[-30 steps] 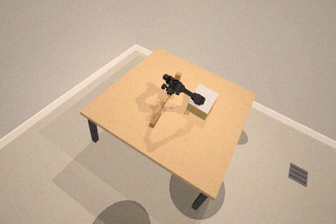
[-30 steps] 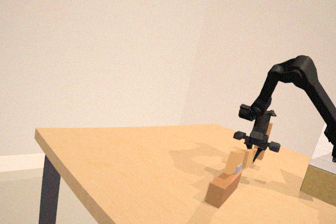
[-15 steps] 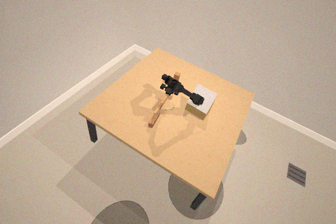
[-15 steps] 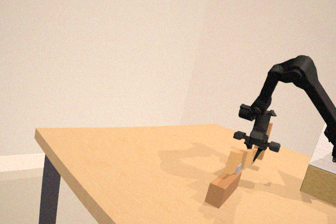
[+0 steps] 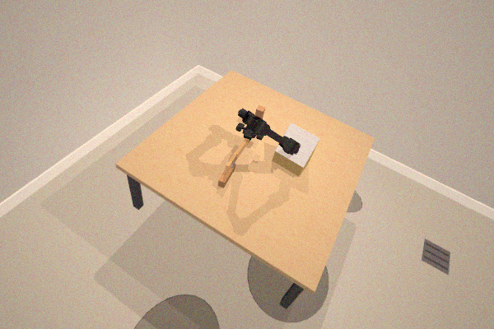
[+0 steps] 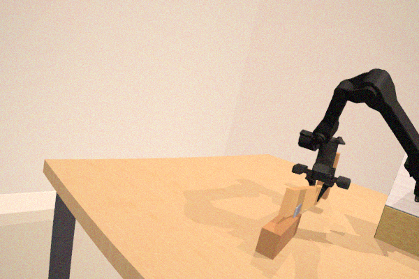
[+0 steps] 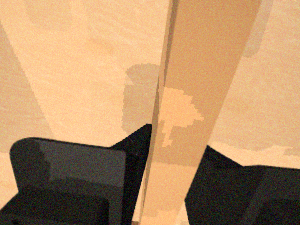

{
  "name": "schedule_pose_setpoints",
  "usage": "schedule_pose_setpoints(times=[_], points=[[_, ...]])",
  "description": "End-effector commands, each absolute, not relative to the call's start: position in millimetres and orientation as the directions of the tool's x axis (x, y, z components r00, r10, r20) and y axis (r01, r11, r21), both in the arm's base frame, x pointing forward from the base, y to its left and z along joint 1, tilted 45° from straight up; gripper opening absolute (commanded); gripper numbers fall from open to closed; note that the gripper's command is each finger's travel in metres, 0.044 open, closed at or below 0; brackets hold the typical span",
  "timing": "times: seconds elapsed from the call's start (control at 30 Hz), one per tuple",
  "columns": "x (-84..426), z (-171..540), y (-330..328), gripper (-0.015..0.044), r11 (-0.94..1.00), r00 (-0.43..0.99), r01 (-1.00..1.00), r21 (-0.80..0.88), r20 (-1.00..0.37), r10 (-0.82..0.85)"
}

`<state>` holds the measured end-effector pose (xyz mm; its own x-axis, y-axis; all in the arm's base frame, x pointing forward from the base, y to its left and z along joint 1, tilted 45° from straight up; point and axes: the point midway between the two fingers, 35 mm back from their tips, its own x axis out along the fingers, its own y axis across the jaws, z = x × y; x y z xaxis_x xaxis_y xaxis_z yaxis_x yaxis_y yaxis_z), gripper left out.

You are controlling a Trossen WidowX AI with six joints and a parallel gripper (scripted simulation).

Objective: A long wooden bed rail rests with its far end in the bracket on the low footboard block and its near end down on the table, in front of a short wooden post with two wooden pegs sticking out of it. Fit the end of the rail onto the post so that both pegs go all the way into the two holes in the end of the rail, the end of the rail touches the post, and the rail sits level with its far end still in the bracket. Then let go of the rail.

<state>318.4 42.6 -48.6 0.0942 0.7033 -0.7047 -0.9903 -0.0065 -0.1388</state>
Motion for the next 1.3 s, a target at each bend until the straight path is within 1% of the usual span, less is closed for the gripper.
schedule_pose_setpoints(times=[0.0, 1.27], points=[[322.1, -44.0, 38.2, 0.0, -0.004, 0.108, -0.988, -0.155, -0.702, 0.704], [325.7, -29.8, 24.7, 0.0, -0.004, 0.108, -0.988, -0.155, -0.703, 0.703]])
